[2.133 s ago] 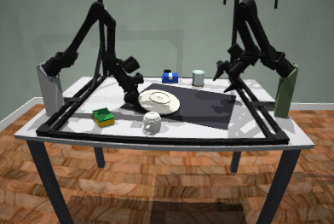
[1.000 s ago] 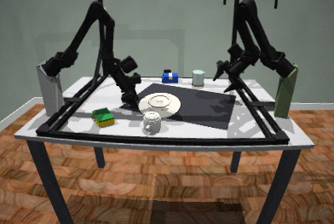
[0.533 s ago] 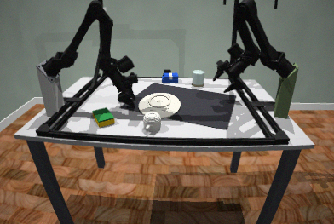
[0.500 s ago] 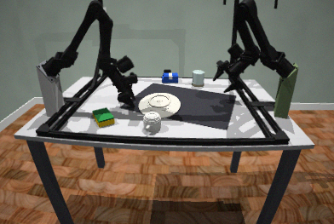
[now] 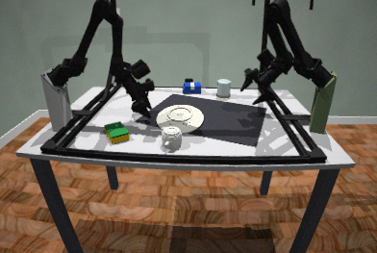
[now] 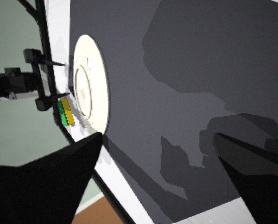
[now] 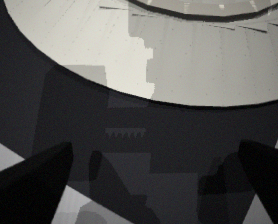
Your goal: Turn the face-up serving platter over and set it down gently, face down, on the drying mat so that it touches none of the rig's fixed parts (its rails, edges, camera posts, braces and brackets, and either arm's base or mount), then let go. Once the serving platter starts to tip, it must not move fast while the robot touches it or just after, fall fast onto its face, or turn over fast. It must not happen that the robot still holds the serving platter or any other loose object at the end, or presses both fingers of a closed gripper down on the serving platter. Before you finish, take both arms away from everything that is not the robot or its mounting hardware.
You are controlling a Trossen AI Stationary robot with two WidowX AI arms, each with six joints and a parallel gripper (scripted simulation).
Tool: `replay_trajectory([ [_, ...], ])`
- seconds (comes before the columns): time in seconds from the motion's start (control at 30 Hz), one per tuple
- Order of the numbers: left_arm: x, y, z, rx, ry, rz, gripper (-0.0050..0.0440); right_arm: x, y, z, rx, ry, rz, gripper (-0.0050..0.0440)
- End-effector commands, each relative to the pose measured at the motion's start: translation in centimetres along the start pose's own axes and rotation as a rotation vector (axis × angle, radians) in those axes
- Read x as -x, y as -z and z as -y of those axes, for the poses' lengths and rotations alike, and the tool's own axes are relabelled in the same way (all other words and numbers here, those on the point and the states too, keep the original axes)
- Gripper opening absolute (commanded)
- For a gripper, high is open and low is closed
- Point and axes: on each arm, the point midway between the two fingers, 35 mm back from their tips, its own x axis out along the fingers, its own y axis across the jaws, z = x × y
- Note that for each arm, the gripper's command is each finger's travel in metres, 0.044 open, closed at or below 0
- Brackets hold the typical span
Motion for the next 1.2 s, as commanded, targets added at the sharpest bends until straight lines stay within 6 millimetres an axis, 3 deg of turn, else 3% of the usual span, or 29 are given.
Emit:
replay_trajectory([
  [0.0,0.0,0.0,0.0,-0.001,0.0,0.0,0.044,0.6,-0.3,0.0,-0.003,0.004,0.002,0.044],
  [0.87,0.0,0.0,0.0,0.0,0.0,0.001,0.044,4.4,-1.7,0.1,-0.003,0.005,-0.004,0.044],
  [0.9,0.0,0.0,-0.1,0.009,0.0,0.0,0.044,3.6,-1.5,0.2,0.001,0.005,-0.005,0.044],
  [1.07,-0.9,-0.2,-1.3,0.253,0.001,0.017,0.044,3.7,-2.3,5.0,0.018,0.087,0.028,0.044],
  [1.13,-0.9,-0.2,-1.3,0.253,0.001,0.017,0.044,3.7,-2.3,5.0,0.018,0.087,0.028,0.044],
  [1.17,-1.1,-0.3,-1.7,0.31,0.003,0.021,0.044,3.9,-2.5,6.1,0.024,0.107,0.036,0.044],
])
